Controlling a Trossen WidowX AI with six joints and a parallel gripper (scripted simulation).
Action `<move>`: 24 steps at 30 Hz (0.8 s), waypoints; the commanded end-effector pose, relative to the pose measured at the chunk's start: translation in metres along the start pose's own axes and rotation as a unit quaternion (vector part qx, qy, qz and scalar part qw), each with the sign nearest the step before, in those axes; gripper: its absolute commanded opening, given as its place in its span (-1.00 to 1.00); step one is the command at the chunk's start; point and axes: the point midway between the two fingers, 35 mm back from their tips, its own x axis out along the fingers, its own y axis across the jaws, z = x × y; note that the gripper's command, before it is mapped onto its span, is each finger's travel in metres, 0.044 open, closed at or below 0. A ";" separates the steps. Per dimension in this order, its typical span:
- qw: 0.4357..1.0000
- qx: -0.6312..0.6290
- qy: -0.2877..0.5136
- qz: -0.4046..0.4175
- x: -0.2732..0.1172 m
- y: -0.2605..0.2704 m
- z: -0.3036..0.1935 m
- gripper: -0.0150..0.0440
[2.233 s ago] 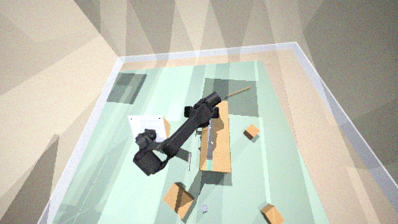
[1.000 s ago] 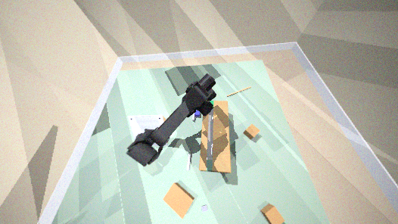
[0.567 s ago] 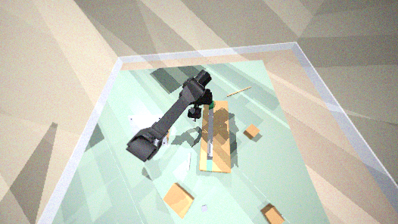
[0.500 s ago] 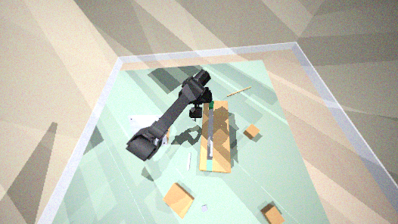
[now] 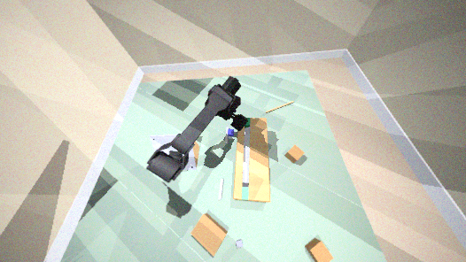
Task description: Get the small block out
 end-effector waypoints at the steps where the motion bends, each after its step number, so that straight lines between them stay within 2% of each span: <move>1: 0.891 -0.449 0.036 -0.052 0.000 0.009 -0.001 0.47; 10: 0.733 -0.673 0.068 -0.065 -0.001 0.015 0.000 0.47; 22: 0.443 -0.887 0.116 -0.058 -0.004 0.022 0.001 0.47; 24: 0.418 -0.899 0.120 -0.057 -0.004 0.023 0.001 0.47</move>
